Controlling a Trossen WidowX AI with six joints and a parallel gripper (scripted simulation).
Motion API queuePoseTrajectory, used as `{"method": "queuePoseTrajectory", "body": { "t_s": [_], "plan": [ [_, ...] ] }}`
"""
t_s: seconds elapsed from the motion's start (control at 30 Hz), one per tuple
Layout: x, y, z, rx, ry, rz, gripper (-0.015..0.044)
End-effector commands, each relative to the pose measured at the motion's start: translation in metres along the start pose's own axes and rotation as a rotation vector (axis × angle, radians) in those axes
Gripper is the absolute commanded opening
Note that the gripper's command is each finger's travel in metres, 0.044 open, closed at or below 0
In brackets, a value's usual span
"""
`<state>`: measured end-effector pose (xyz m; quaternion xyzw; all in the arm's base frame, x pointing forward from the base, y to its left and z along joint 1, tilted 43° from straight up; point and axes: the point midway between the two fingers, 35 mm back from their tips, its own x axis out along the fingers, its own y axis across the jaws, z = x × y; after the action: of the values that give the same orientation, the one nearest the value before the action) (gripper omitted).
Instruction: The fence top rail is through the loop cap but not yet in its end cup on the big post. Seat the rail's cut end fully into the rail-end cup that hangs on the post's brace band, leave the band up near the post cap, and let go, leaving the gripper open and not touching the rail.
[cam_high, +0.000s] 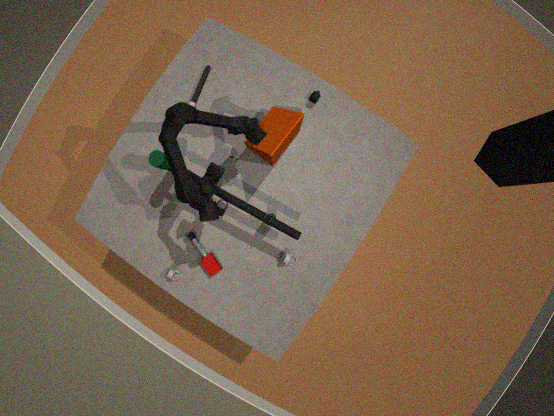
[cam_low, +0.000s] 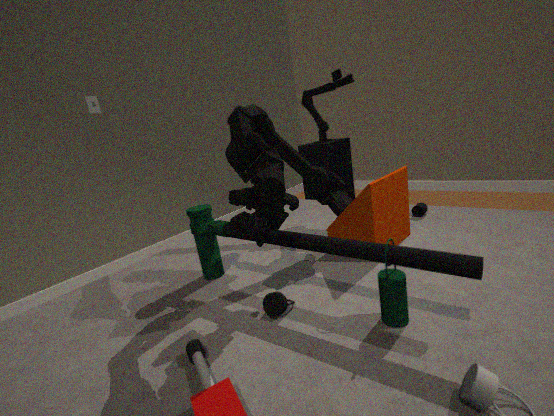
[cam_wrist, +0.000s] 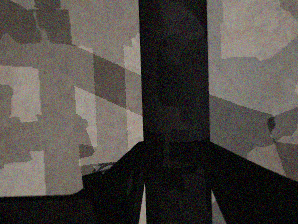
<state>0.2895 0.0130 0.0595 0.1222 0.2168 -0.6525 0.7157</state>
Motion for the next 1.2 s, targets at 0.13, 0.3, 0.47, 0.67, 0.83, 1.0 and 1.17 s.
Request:
{"method": "queuePoseTrajectory", "body": {
  "t_s": [0.13, 0.3, 0.47, 0.67, 0.83, 1.0, 1.17],
  "plan": [
    [0.0000, 0.0000, 0.0000, 0.000, 0.000, 0.000, 0.0000],
    [0.0000, 0.0000, 0.0002, 0.000, 0.000, 0.000, 0.0000],
    [0.0000, 0.0004, 0.0016, 0.000, 0.000, 0.000, 0.0000],
    [-0.0001, 0.0011, 0.0037, 0.000, 0.000, 0.000, 0.0000],
    [-0.0004, 0.0017, 0.0055, 0.000, 0.000, 0.000, 0.0000],
    [-0.0009, 0.0023, 0.0071, 0.000, 0.000, 0.000, 0.0000],
    [-0.0013, 0.0030, 0.0088, 0.000, 0.000, 0.000, 0.0000]
  ]
}}
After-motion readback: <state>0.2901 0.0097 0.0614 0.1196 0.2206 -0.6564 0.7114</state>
